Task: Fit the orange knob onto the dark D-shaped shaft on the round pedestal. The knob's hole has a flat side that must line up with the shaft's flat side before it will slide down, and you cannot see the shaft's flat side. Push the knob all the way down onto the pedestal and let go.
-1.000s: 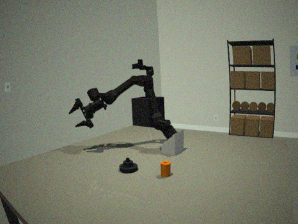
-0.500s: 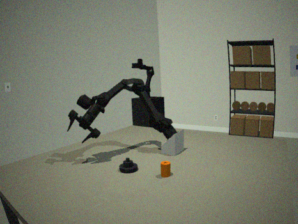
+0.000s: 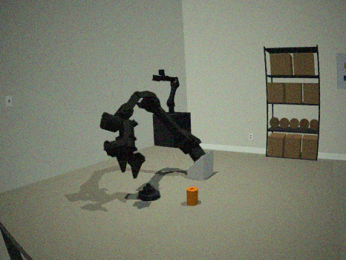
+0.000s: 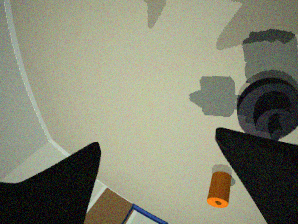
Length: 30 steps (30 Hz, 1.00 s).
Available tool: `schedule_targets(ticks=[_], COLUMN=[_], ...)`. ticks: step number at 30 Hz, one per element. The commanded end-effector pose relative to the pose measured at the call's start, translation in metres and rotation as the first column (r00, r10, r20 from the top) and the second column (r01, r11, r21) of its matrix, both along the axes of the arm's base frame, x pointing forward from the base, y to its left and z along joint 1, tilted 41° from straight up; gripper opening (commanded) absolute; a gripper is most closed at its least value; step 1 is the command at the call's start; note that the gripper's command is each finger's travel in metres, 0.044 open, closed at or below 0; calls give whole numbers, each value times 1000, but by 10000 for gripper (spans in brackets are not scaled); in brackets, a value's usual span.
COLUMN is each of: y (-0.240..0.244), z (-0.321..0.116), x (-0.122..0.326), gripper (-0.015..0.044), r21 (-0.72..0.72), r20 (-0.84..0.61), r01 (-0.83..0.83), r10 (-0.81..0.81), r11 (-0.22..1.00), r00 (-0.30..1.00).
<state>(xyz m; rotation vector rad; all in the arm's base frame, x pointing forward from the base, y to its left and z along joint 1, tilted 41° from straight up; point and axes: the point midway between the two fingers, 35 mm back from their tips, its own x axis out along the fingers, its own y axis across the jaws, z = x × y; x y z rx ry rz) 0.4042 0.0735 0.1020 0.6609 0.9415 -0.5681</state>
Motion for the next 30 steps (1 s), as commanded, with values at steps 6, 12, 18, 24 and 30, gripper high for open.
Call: schedule_targets(ticks=[6,12,18,24,30], y=[85,114,116,102,95], z=[-84,-115,-116,-135,-143], x=[-88,-146,-147,-142,-141], gripper=[440,440,440,440,440], r21=[-282,-284,-282,-282,-283], r20=[-547,-827,-833,-833,-833], r01=[-574,-868,-874,-874,-874], r10=[364,354,350,350,350], r11=[769,408,396,396,396], r00=[754,437,427,428,428])
